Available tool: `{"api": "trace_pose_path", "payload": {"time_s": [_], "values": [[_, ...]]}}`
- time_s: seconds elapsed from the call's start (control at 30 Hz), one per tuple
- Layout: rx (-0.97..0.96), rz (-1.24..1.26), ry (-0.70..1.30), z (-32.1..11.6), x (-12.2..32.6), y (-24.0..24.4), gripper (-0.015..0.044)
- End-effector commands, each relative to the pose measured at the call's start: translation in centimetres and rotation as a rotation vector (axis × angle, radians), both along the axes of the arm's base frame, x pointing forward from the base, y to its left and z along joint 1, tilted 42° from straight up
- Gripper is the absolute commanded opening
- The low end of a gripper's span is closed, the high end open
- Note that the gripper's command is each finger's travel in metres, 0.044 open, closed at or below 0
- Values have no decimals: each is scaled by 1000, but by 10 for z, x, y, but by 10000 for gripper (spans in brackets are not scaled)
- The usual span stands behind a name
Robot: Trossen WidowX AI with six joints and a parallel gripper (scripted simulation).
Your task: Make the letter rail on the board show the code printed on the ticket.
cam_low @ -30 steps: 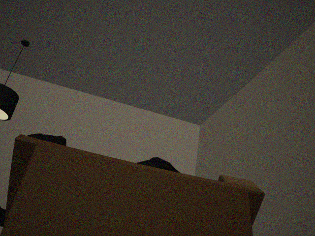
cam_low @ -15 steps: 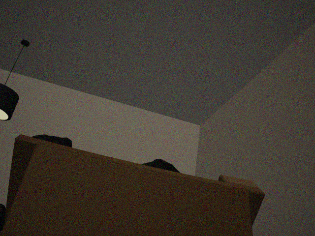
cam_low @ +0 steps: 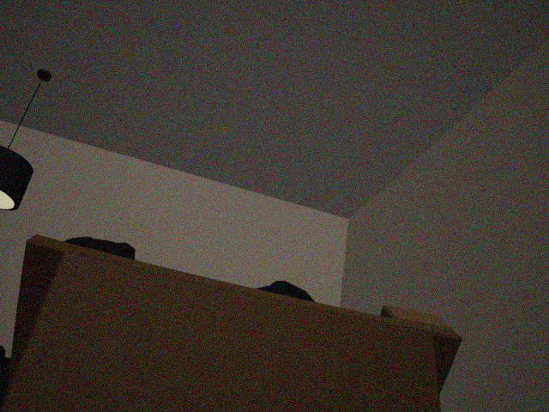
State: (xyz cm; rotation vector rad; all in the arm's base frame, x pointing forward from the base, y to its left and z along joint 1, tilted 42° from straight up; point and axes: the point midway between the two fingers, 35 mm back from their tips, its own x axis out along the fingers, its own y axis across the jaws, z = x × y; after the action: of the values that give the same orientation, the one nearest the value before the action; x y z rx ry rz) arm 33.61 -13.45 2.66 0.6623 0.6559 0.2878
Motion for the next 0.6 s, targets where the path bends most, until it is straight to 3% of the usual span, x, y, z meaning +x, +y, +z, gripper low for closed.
{"api": "trace_pose_path", "payload": {"time_s": [0.0,0.57], "values": [[4,-1,7,0,-1,3,0],[5,-1,7,5,-1,8,0]]}}
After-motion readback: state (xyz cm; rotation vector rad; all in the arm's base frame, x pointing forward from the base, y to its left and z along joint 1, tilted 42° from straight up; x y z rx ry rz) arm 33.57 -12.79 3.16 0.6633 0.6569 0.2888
